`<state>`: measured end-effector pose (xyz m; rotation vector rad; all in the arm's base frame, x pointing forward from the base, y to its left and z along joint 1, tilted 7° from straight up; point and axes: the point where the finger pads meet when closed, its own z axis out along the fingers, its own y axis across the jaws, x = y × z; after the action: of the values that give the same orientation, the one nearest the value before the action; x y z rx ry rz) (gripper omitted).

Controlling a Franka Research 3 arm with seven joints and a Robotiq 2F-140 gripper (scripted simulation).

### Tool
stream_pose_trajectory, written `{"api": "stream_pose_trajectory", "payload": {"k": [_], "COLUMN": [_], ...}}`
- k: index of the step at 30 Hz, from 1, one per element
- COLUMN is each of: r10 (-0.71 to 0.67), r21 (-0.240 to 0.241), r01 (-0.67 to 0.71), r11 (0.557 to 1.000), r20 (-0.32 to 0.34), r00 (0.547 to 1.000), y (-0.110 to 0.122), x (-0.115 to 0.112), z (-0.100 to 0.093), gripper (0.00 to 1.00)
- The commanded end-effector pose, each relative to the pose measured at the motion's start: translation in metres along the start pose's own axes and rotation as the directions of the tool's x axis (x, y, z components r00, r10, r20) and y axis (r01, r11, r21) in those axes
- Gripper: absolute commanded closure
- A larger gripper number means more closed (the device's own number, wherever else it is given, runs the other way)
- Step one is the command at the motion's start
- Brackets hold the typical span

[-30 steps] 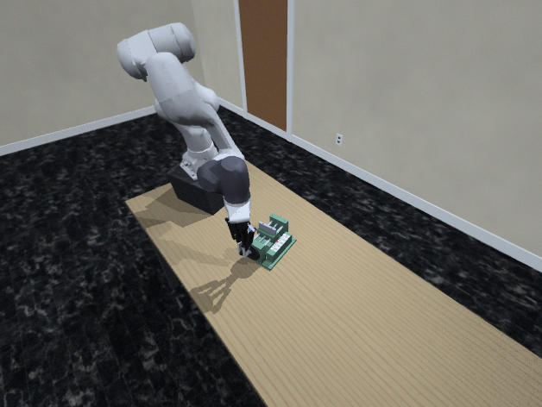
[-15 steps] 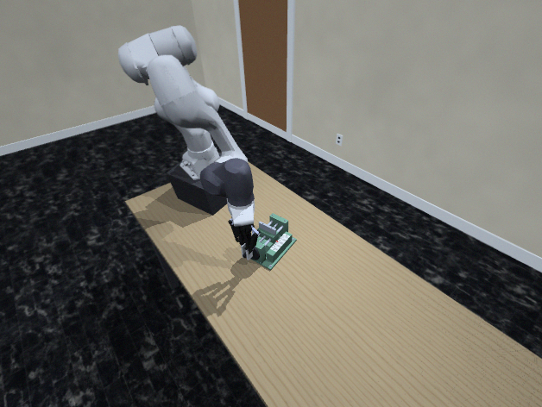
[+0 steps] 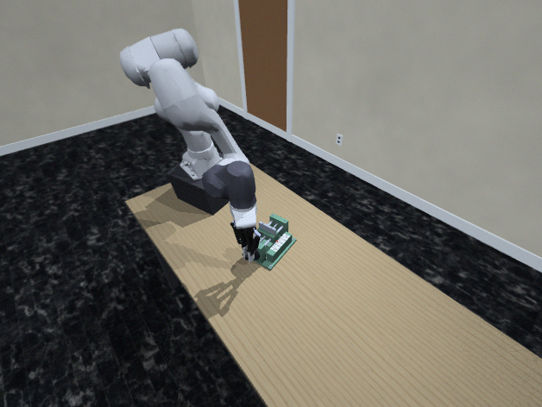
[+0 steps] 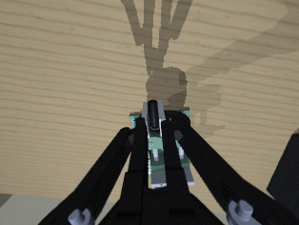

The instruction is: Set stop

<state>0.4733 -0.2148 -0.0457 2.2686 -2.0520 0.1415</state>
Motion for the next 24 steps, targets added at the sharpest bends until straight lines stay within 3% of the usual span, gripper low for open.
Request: {"api": "stream_pose_trajectory", "payload": {"k": [1,24], "r10": [0.004,0.004], "r21": [0.000,0.000], "r01": [-0.004,-0.004], "r11": [1.000,1.000], "r20": [-0.002,-0.002], "r00": [1.000,1.000], "y": [-0.0019,-0.0065], "x": [0.0008,0.0008], "z": [0.0023,0.0102], "gripper": [0.96,0.96]}}
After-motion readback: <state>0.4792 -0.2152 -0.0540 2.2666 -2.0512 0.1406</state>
